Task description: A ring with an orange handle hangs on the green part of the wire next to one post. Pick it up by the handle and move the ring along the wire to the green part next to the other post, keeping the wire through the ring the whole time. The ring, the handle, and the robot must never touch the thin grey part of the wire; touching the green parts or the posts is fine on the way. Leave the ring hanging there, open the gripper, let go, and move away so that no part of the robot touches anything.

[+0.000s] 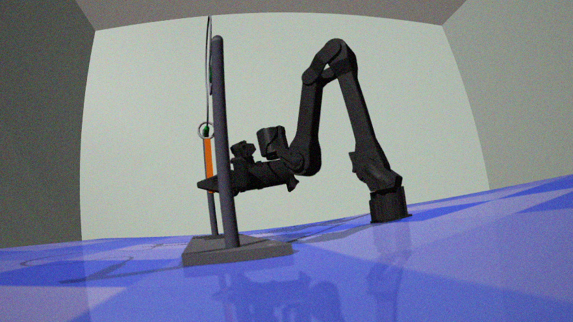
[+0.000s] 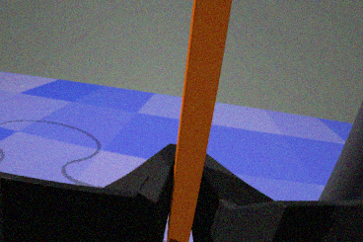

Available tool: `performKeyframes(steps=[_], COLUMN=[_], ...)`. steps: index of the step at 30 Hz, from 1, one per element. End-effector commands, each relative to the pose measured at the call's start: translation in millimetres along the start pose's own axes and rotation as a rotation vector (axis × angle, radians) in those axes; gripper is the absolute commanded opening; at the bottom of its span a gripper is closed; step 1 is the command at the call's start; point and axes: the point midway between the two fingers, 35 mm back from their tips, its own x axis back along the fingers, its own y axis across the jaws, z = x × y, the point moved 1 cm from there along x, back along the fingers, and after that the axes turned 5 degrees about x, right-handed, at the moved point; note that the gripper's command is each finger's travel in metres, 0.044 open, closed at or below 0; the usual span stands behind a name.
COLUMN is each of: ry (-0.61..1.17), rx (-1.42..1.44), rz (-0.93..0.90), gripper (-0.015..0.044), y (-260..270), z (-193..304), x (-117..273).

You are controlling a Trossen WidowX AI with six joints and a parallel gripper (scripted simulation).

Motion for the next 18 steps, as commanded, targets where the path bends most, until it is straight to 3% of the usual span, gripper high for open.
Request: performKeyframes(steps=[1,18], ry=[0.000,-0.002], rx=[-0.004,-0.008], rz=[0.001,-0.001], gripper=[-0.0150,-0.0150], y=[0,17], z=[0,-2], x=[0,0])
